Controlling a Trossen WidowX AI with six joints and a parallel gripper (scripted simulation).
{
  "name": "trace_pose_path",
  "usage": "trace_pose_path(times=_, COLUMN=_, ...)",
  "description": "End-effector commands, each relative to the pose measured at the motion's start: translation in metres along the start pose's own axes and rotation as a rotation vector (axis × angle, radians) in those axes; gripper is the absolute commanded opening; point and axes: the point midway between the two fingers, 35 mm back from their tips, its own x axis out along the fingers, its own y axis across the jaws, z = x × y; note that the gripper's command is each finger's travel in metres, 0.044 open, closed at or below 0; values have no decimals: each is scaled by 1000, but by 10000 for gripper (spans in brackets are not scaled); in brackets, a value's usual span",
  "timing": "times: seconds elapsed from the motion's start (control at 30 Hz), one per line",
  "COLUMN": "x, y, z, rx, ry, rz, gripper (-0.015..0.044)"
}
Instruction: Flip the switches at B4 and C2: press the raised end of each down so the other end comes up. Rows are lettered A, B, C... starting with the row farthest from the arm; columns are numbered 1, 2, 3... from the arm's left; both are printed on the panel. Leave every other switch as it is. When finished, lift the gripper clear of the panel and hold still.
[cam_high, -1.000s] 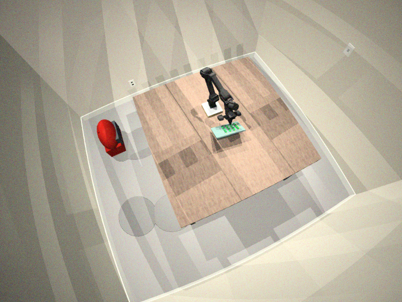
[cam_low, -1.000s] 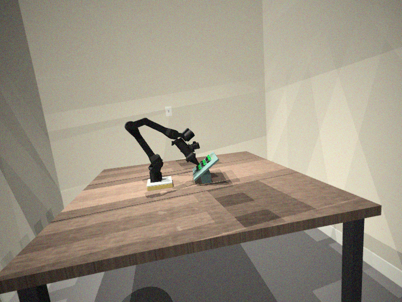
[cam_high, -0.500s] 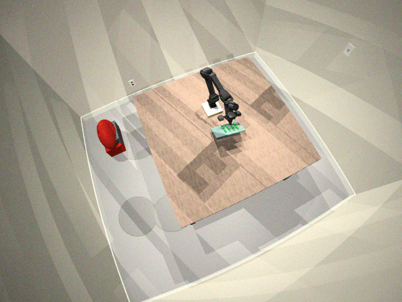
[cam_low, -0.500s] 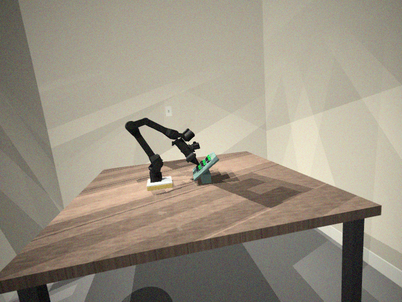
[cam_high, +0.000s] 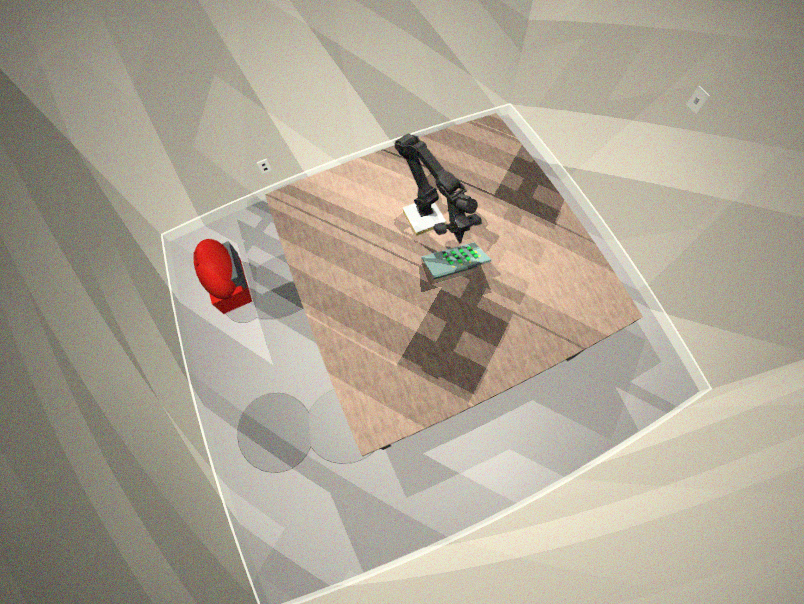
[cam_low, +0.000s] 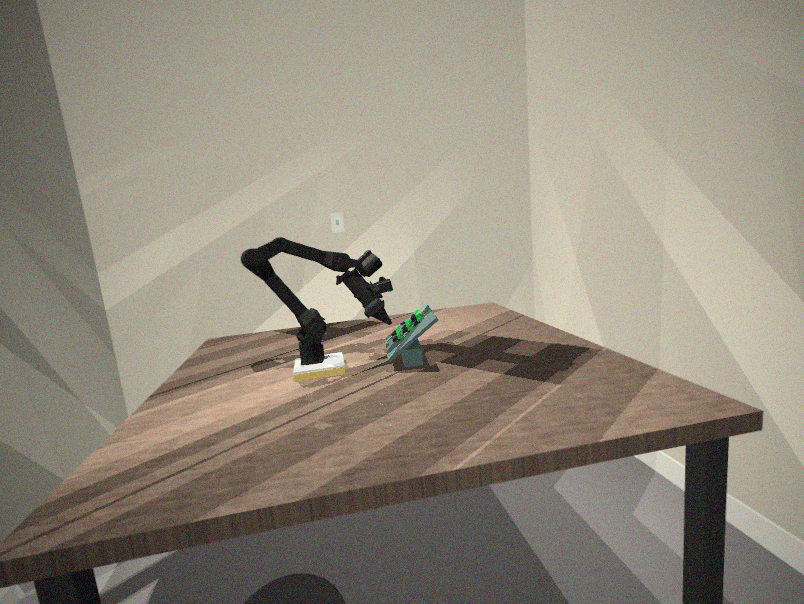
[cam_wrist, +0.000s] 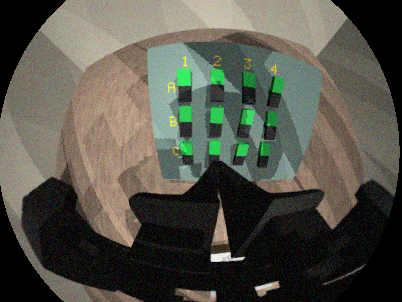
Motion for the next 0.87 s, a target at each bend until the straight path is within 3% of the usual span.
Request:
trace_pose_path(times=0.0, x=-32, y=-1, z=1, rx=5, ry=-27, rz=5, gripper=0)
trace_pose_path(times=0.37, x=-40, y=-19, z=32, rx=3, ry=-30, rz=3, gripper=0)
trace_pose_path(times=0.83, x=-40, y=-19, z=32, rx=3, ry=-30, rz=3, gripper=0)
